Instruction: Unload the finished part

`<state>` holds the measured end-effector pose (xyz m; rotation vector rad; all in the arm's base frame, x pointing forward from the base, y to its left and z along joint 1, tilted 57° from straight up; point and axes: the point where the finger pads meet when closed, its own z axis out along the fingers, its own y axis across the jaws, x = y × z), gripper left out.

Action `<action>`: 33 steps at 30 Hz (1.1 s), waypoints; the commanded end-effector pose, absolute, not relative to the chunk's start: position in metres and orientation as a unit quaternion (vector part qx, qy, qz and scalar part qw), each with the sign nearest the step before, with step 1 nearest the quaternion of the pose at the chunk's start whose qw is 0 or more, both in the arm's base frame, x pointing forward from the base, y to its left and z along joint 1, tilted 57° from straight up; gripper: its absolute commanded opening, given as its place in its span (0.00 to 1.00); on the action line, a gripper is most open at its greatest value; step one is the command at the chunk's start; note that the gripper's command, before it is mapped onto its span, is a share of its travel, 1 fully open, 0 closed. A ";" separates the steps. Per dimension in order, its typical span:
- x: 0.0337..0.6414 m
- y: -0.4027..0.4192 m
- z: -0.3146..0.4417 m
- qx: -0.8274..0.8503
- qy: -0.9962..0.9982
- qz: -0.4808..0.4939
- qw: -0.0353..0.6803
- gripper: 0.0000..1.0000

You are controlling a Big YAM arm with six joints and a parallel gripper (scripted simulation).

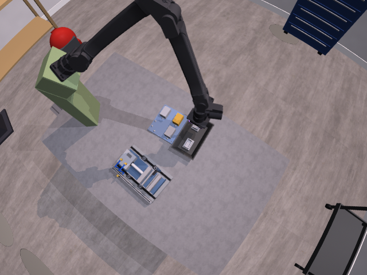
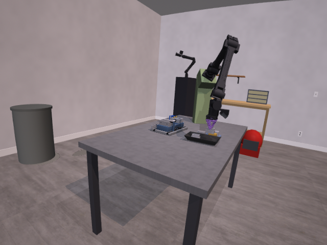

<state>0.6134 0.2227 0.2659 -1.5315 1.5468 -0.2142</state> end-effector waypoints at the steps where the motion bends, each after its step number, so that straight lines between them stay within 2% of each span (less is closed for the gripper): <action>1: 0.621 0.231 0.305 -0.611 0.612 -0.100 0.492 0.00; 8: 0.632 0.240 0.276 -0.616 0.619 -0.092 0.479 0.00; 12: 0.636 0.241 0.291 -0.611 0.613 -0.099 0.491 0.00; 17: 0.642 0.246 0.276 -0.614 0.616 -0.094 0.484 0.00; 18: 0.638 0.240 0.304 -0.608 0.608 -0.105 0.500 0.00; 24: 0.646 0.250 0.263 -0.616 0.619 -0.092 0.478 0.00; 28: 0.649 0.247 0.285 -0.610 0.613 -0.101 0.492 0.00; 33: 0.653 0.253 0.267 -0.614 0.616 -0.095 0.484 0.00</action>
